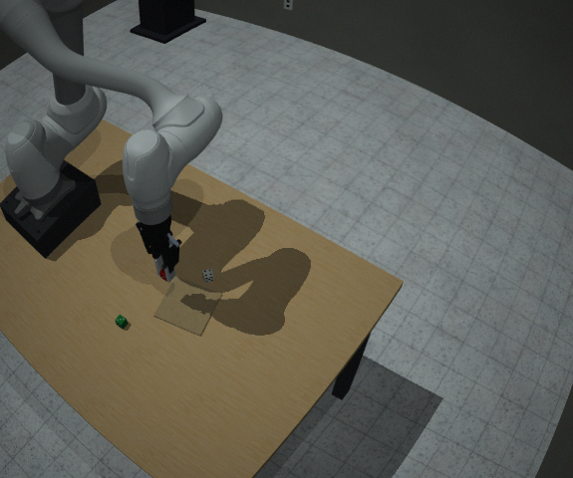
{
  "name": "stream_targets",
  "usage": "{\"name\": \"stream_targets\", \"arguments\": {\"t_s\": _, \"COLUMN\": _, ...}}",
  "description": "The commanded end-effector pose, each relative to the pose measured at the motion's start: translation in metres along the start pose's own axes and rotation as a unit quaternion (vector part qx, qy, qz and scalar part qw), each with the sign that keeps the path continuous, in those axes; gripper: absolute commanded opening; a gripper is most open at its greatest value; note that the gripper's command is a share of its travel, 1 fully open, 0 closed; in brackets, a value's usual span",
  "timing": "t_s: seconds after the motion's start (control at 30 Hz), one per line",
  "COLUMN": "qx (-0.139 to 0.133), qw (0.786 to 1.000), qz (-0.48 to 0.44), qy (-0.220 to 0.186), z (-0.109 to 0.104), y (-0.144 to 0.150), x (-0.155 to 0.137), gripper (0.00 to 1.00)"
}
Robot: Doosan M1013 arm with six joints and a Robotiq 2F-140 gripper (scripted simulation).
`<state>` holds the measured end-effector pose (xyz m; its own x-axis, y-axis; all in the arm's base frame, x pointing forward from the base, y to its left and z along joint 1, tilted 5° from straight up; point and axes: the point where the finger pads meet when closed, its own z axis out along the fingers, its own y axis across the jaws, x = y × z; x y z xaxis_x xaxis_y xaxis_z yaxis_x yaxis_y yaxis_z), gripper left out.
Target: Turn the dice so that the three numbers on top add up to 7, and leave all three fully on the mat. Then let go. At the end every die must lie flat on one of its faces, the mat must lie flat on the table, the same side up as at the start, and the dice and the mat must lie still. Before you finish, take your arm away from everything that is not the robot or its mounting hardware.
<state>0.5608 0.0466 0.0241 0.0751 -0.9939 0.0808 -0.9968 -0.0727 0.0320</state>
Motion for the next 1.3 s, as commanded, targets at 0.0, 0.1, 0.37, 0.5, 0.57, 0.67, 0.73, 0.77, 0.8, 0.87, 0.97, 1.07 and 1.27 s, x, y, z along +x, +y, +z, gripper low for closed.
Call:
{"name": "stream_targets", "arguments": {"t_s": 0.0, "qx": 0.001, "qw": 1.0, "qz": -0.007, "qy": -0.001, "z": -0.002, "y": 0.002, "x": -0.006, "gripper": 0.13}}
{"name": "stream_targets", "arguments": {"t_s": 0.1, "qx": 0.001, "qw": 1.0, "qz": -0.007, "qy": -0.001, "z": -0.002, "y": 0.002, "x": -0.006, "gripper": 0.13}}
{"name": "stream_targets", "arguments": {"t_s": 0.37, "qx": 0.001, "qw": 1.0, "qz": -0.007, "qy": -0.001, "z": 0.0, "y": 0.001, "x": -0.006, "gripper": 0.13}}
{"name": "stream_targets", "arguments": {"t_s": 0.5, "qx": 0.001, "qw": 1.0, "qz": -0.007, "qy": -0.001, "z": 0.009, "y": 0.001, "x": -0.006, "gripper": 0.13}}
{"name": "stream_targets", "arguments": {"t_s": 0.57, "qx": 0.001, "qw": 1.0, "qz": -0.007, "qy": -0.001, "z": 0.016, "y": 0.001, "x": -0.006, "gripper": 0.13}}
{"name": "stream_targets", "arguments": {"t_s": 0.67, "qx": 0.001, "qw": 1.0, "qz": -0.007, "qy": -0.001, "z": 0.024, "y": 0.001, "x": -0.006, "gripper": 0.13}}
{"name": "stream_targets", "arguments": {"t_s": 0.73, "qx": 0.001, "qw": 1.0, "qz": -0.007, "qy": -0.001, "z": 0.028, "y": 0.001, "x": -0.006, "gripper": 0.13}}
{"name": "stream_targets", "arguments": {"t_s": 0.77, "qx": 0.001, "qw": 1.0, "qz": -0.007, "qy": -0.001, "z": 0.033, "y": 0.001, "x": -0.006, "gripper": 0.13}}
{"name": "stream_targets", "arguments": {"t_s": 0.8, "qx": 0.001, "qw": 1.0, "qz": -0.007, "qy": -0.001, "z": 0.038, "y": 0.001, "x": -0.006, "gripper": 0.13}}
{"name": "stream_targets", "arguments": {"t_s": 0.87, "qx": 0.001, "qw": 1.0, "qz": -0.007, "qy": -0.001, "z": 0.048, "y": 0.0, "x": -0.006, "gripper": 0.13}}
{"name": "stream_targets", "arguments": {"t_s": 0.97, "qx": 0.001, "qw": 1.0, "qz": -0.007, "qy": -0.001, "z": 0.062, "y": 0.0, "x": -0.005, "gripper": 0.13}}
{"name": "stream_targets", "arguments": {"t_s": 1.07, "qx": 0.001, "qw": 1.0, "qz": -0.007, "qy": -0.001, "z": 0.075, "y": 0.0, "x": -0.005, "gripper": 0.13}}
{"name": "stream_targets", "arguments": {"t_s": 1.27, "qx": 0.001, "qw": 1.0, "qz": -0.007, "qy": -0.001, "z": 0.087, "y": 0.0, "x": -0.005, "gripper": 0.13}}
